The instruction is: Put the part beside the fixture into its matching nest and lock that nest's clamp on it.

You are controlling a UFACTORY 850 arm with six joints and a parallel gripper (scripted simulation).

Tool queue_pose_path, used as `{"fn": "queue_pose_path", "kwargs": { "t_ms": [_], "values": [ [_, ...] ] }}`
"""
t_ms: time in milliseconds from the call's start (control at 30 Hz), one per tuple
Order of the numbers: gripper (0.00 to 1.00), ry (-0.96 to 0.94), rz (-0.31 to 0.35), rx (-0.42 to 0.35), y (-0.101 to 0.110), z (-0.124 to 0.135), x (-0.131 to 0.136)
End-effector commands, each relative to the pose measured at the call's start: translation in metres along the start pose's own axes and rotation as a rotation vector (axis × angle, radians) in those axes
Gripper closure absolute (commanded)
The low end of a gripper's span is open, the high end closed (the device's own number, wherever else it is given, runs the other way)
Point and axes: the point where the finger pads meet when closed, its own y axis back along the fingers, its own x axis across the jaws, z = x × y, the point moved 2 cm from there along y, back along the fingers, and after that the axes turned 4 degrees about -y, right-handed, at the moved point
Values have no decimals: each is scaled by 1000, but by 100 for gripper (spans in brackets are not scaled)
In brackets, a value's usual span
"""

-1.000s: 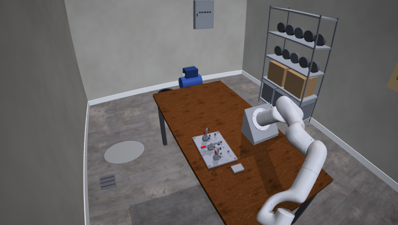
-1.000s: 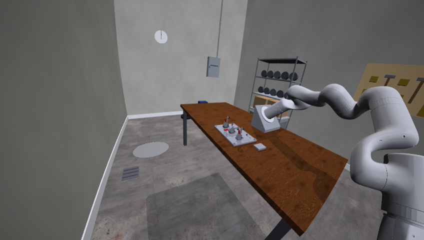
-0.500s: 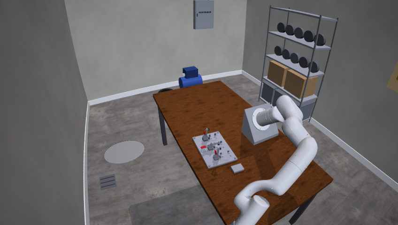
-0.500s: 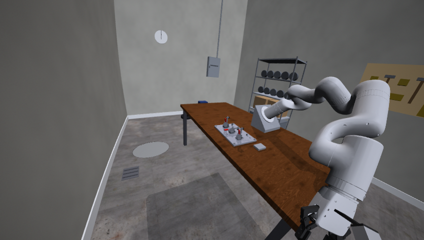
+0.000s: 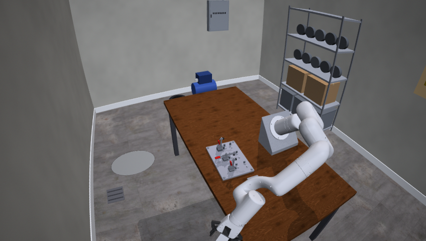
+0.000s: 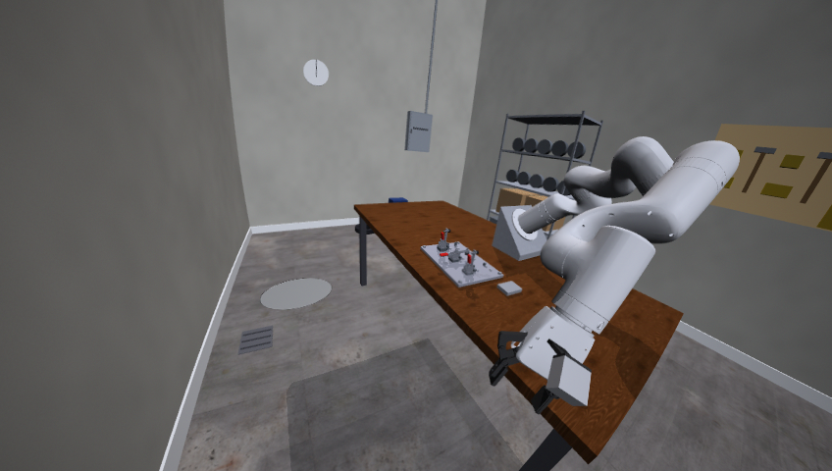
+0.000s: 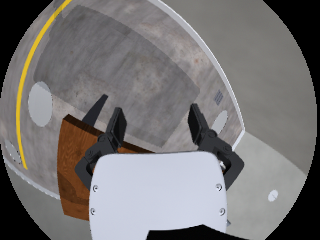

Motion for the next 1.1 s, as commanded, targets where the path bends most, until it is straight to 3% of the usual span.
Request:
{"fn": "queue_pose_path", "kwargs": {
  "t_ms": [0, 100, 133, 167, 200, 333, 400, 433, 533, 667, 700, 833, 867, 967, 1033, 1067],
  "values": [
    [0, -46, 30, -78, 7, 42, 58],
    [0, -46, 30, -78, 8, 47, 65],
    [0, -46, 30, -78, 10, 60, 84],
    [0, -46, 30, -78, 10, 60, 84],
    [0, -95, 50, -147, 14, 82, 106],
    [0, -95, 50, -147, 20, 107, 136],
    [0, -95, 50, -147, 21, 110, 139],
    [0, -149, 61, -213, 29, 136, 161],
    [0, -149, 61, -213, 35, 156, 181],
    [0, -149, 61, -213, 37, 162, 187],
    [0, -209, 64, -273, 51, 201, 215],
    [0, -209, 64, -273, 56, 215, 227],
    [0, -271, 60, -327, 67, 244, 241],
    [0, -271, 60, -327, 78, 269, 258],
    [0, -271, 60, -327, 78, 269, 258],
    [0, -336, 49, -374, 93, 302, 272]
  ]
}}
